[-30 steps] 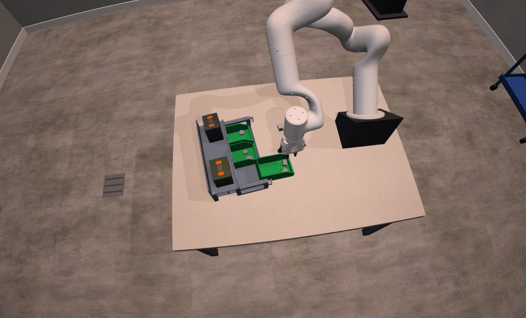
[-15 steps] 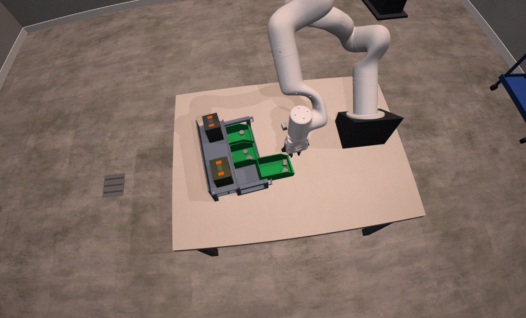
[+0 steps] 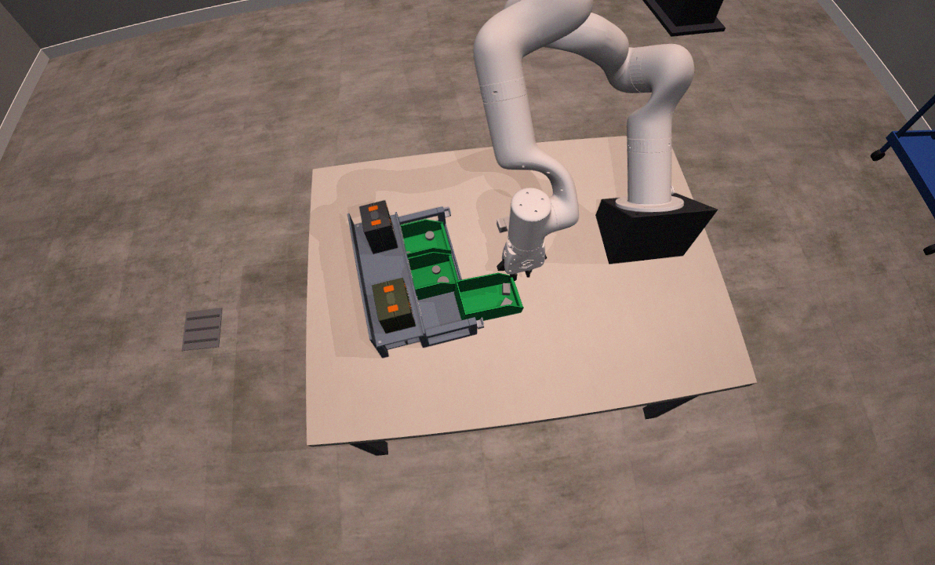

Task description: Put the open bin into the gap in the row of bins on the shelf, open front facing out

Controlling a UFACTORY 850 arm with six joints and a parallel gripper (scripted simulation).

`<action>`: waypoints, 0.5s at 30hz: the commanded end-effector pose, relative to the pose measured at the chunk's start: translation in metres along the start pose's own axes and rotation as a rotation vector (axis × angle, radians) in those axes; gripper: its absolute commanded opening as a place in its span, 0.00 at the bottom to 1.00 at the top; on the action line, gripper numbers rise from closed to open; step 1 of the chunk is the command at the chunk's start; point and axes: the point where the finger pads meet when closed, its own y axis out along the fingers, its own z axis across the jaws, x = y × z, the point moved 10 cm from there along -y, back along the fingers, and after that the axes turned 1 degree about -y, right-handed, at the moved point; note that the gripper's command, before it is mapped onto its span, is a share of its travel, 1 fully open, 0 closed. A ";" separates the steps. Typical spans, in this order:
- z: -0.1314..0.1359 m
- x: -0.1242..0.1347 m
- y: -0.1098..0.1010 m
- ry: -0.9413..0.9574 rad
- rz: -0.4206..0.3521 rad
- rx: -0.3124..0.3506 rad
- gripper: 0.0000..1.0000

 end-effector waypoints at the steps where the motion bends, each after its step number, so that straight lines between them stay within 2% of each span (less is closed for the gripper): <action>1: -0.002 0.000 -0.001 0.001 -0.001 -0.001 0.34; 15: -0.006 0.001 -0.002 0.001 -0.001 -0.001 0.34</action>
